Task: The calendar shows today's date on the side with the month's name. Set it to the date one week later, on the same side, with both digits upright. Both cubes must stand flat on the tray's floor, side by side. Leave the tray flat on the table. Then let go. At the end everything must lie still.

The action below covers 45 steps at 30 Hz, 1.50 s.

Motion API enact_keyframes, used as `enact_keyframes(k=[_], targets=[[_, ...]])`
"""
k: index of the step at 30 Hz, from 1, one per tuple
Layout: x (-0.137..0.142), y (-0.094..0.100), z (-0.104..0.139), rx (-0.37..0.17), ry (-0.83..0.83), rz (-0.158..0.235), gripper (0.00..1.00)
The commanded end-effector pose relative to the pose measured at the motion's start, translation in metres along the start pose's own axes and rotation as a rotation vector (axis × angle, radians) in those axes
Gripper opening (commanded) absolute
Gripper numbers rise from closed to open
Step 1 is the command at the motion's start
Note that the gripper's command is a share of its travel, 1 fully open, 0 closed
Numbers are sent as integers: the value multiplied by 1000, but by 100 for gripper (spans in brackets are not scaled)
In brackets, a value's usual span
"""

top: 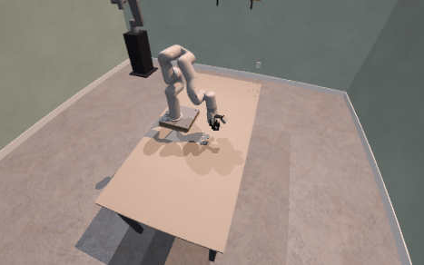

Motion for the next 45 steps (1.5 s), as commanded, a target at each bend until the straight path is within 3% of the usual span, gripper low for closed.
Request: enact_keyframes(k=[1,7,13,20,27,35,42,45], targets=[[-1,0,11,104,0,13,27],[-2,-1,15,141,0,17,27],[-3,-3,28,249,0,30,27],[-4,-4,30,266,0,33,27],[-5,-8,42,374,0,46,27],[-6,-9,45,394,0,48,27],[-7,-14,56,495,-1,61,27],[-7,-14,58,513,-1,63,27]])
Point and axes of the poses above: the point where the finger pads meet when closed, its own y axis back along the fingers, its own x axis across the jaws, z = x × y, the point moved 10 cm from there along y, back along the fingers, and after that the axes turned 7 degrees about y, right-handed, at the moved point
